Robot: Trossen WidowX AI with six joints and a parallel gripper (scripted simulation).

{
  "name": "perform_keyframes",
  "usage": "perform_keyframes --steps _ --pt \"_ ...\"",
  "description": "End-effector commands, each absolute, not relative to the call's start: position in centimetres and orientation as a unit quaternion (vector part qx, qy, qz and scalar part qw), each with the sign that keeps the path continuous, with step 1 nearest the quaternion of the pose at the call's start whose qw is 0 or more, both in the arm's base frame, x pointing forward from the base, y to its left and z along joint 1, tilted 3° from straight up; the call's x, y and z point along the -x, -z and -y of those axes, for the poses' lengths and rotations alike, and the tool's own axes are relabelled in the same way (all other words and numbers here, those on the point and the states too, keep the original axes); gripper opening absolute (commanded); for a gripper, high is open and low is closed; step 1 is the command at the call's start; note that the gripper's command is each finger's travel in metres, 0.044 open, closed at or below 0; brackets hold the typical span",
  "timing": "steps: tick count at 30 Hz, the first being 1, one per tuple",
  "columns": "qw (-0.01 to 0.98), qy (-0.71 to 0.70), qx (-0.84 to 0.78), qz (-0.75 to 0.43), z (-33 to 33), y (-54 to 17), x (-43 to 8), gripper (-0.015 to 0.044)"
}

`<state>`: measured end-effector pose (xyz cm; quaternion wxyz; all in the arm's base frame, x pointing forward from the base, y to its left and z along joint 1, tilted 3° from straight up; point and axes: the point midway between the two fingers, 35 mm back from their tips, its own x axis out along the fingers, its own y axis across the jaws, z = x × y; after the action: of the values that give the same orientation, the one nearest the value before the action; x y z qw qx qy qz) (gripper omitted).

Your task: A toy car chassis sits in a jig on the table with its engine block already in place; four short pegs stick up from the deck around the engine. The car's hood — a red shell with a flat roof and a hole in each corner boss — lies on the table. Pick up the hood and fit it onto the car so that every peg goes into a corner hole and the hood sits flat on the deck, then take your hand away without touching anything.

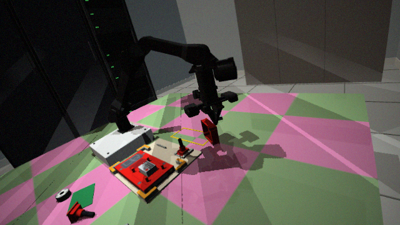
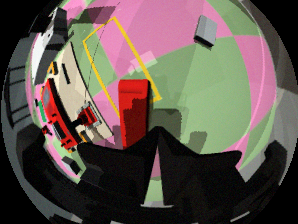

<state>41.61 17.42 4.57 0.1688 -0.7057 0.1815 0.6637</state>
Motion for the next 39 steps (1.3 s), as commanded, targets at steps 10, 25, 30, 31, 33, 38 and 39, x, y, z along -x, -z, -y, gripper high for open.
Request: perform_keyframes --steps 10,25,30,31,33,38,39 --pt "0.167 -0.665 0.705 -0.179 -16.9 -4.5 -41.3 0.0000" --pt "0.167 -0.665 0.705 -0.180 -16.2 -4.5 -41.0 0.0000" --pt "0.167 -0.665 0.705 -0.180 -16.0 -4.5 -40.9 0.0000" --pt "0.167 -0.665 0.705 -0.180 -16.0 -4.5 -40.9 0.0000" --pt "0.167 -0.665 0.705 -0.180 -15.9 -4.5 -40.8 0.0000" --pt "0.167 -0.665 0.705 -0.180 -15.7 -4.5 -40.7 0.0000" --pt "0.167 -0.665 0.705 -0.180 -15.6 -4.5 -40.7 0.0000"
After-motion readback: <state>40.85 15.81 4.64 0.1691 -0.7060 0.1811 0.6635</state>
